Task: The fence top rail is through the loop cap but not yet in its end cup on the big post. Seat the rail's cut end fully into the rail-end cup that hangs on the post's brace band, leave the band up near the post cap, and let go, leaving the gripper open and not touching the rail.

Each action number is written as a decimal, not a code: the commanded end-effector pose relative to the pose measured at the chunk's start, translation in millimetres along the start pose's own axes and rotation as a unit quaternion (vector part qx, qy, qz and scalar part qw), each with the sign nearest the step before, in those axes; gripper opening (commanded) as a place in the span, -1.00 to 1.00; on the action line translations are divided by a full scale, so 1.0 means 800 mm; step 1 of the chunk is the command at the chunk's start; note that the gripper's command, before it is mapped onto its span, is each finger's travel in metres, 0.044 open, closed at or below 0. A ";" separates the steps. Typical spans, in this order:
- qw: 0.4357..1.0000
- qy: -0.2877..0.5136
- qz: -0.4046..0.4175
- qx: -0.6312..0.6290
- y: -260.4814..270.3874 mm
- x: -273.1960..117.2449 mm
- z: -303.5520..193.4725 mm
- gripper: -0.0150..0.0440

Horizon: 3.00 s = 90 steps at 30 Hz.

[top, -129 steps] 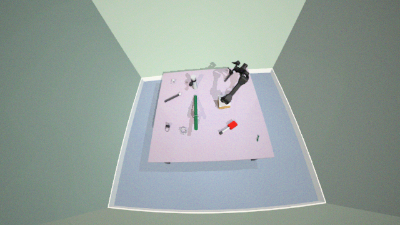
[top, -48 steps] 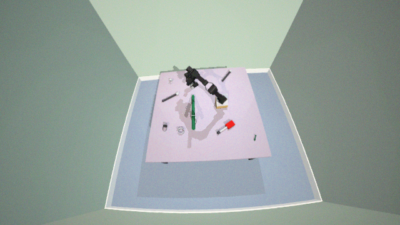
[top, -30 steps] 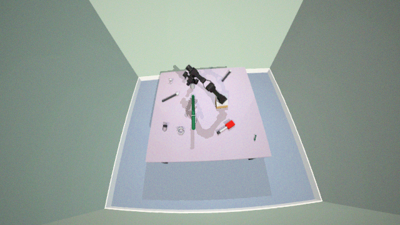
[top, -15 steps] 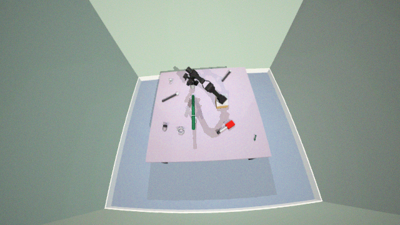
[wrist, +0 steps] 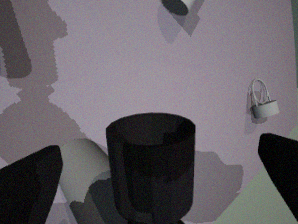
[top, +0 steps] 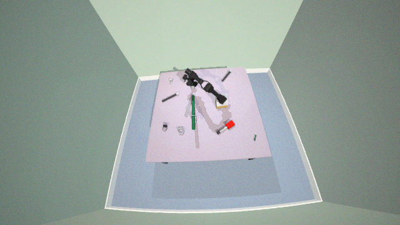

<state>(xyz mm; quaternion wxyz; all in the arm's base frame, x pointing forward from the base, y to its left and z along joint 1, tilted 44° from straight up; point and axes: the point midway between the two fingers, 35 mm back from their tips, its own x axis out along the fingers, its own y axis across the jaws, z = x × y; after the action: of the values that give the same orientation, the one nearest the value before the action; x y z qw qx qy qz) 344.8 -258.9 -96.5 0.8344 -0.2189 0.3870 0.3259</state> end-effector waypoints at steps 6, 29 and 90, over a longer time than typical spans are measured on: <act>1.000 0.001 0.003 0.003 0.003 0.023 -0.001 1.00; 1.000 0.000 0.003 0.003 0.005 0.052 0.000 0.56; 0.986 -0.083 0.003 -0.141 0.038 0.033 -0.007 -0.49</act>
<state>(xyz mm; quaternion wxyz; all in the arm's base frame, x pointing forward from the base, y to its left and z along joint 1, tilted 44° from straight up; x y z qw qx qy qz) 337.7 -231.8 -124.0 0.8255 -0.2968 0.2791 0.3905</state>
